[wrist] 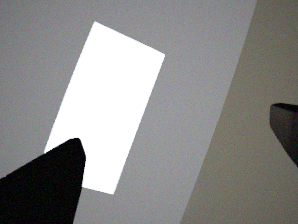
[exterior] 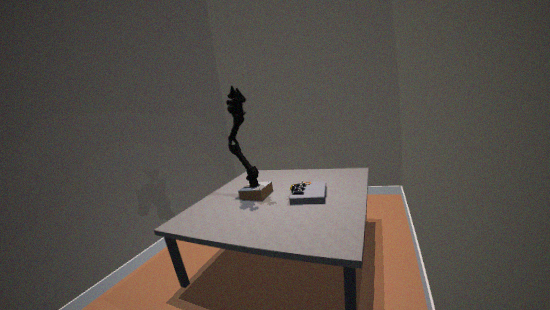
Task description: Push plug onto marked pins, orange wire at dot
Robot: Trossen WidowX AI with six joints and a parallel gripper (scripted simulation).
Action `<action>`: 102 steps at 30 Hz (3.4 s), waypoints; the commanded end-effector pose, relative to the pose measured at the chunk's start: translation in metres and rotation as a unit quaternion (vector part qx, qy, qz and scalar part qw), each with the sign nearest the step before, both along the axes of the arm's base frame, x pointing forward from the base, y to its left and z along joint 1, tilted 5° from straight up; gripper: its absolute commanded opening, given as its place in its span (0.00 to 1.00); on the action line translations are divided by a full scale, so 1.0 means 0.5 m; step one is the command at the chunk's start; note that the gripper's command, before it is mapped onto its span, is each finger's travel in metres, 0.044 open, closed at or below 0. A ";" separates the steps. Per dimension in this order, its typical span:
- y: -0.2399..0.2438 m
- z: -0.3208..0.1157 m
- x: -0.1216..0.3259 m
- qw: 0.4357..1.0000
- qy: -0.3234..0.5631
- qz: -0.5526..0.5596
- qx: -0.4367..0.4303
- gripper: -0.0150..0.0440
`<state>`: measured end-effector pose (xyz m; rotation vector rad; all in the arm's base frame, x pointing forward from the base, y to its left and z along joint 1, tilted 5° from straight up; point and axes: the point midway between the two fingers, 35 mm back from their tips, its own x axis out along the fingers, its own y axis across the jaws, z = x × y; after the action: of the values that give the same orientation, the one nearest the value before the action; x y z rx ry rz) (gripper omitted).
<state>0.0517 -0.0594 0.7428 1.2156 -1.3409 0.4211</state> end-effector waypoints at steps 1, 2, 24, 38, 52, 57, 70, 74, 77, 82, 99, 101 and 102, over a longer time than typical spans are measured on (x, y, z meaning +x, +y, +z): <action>0.000 0.000 0.001 1.000 0.001 0.000 0.000 0.89; 0.000 -0.001 0.003 1.000 0.002 -0.001 -0.001 0.84; 0.014 -0.113 0.184 0.977 0.177 -0.087 -0.080 0.45; 0.030 -0.227 0.302 0.933 0.293 -0.138 -0.156 0.45; 0.049 -0.362 0.398 0.870 0.393 -0.174 -0.242 0.45; 0.058 -0.419 0.428 0.841 0.427 -0.184 -0.277 0.45; 0.079 -0.564 0.485 0.764 0.493 -0.200 -0.366 0.45; 0.086 -0.611 0.498 0.738 0.509 -0.202 -0.394 0.45; 0.092 -0.647 0.506 0.719 0.520 -0.203 -0.415 0.45; 0.101 -0.711 0.517 0.682 0.537 -0.204 -0.452 0.45; 0.140 -0.857 0.561 0.639 0.601 -0.098 -0.470 0.45; 0.146 -0.867 0.571 0.643 0.613 -0.070 -0.454 0.45; 0.149 -0.872 0.575 0.644 0.619 -0.056 -0.445 0.45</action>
<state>0.3319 0.0095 0.3156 0.2128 0.0428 0.0231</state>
